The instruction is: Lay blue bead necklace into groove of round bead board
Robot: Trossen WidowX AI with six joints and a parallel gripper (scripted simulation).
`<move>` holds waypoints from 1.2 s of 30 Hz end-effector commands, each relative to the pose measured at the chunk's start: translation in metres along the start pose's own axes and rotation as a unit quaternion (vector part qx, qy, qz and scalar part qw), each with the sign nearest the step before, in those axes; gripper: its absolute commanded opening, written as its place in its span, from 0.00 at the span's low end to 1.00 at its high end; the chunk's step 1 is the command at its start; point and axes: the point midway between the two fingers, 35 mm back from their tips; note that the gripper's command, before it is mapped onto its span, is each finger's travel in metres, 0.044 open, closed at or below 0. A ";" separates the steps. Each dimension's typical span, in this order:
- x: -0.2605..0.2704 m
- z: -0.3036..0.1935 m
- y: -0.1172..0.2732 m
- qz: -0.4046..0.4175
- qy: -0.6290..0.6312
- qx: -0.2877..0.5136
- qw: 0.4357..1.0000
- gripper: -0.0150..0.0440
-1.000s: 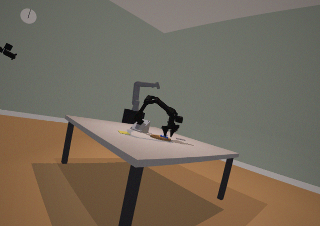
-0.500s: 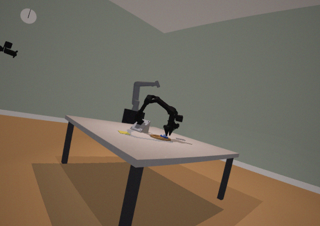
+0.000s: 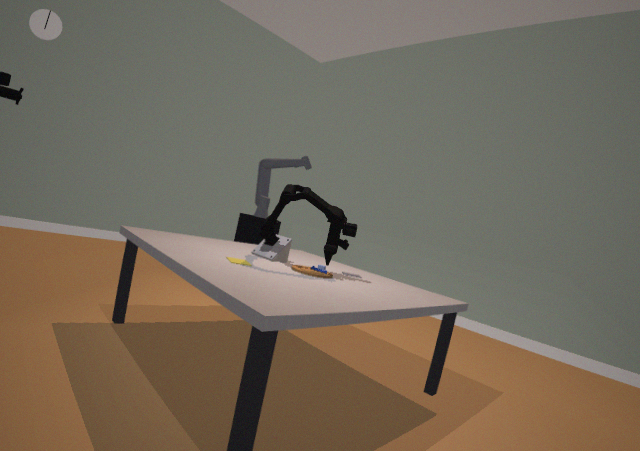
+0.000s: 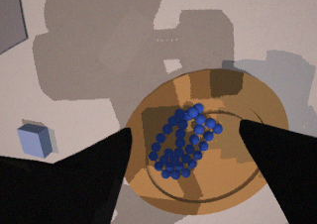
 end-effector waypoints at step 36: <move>0.000 -0.001 -0.035 0.003 0.002 0.001 1.000 0.85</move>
Point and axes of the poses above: the point midway between the two fingers, 35 mm back from their tips, its own y axis back along the fingers, its own x axis across the jaws, z = x × y, and after that the axes turned 9 degrees about -y, right-handed
